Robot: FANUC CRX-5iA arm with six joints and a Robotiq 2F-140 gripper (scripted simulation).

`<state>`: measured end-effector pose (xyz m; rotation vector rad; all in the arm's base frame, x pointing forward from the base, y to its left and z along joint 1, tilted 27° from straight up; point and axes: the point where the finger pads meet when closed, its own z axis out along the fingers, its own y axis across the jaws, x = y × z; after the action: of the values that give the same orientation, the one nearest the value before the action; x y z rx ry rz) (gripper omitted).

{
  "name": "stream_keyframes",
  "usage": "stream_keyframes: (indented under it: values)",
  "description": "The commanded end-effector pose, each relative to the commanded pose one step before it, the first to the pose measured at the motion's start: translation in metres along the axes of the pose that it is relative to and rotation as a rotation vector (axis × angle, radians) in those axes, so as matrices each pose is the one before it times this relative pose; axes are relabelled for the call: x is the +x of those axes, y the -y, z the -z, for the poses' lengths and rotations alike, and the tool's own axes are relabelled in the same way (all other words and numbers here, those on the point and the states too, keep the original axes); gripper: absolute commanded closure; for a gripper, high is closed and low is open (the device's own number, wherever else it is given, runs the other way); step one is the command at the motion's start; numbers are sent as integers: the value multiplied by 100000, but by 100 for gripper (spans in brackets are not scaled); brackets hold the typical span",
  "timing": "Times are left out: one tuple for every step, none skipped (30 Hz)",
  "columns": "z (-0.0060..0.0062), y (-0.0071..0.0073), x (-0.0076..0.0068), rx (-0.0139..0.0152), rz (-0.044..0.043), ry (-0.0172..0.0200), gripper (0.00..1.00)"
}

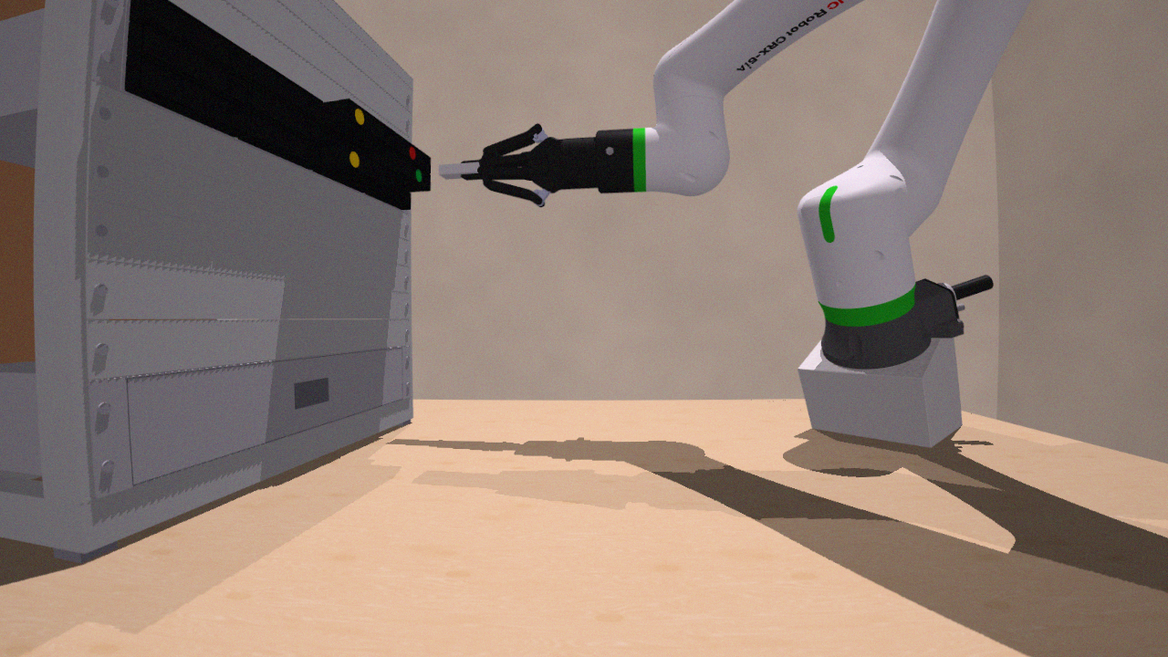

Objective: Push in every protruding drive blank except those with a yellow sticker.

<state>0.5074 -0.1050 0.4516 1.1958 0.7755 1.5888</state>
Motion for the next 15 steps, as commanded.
stream_keyframes:
  values:
    - [204, 94, 407, -31, 16, 16, 100]
    - [164, 95, 333, 0, 0, 0, 100]
    - [204, 118, 414, 0, 0, 0, 100]
    - [232, 134, 473, 1, 0, 0, 100]
    - [0, 0, 0, 0, 0, 0, 100]
    - [0, 0, 0, 0, 0, 0, 100]
    - [247, 143, 503, 0, 0, 0, 100]
    - [248, 143, 503, 0, 0, 0, 100]
    - [233, 135, 473, -1, -1, 0, 100]
    - [205, 118, 416, 0, 0, 0, 100]
    - [165, 96, 336, 0, 1, 0, 100]
    - [118, 69, 242, 0, 1, 0, 100]
    - [72, 41, 144, 0, -1, 0, 100]
    - [31, 17, 61, 0, -1, 0, 100]
    - [5, 3, 10, 0, 0, 0, 100]
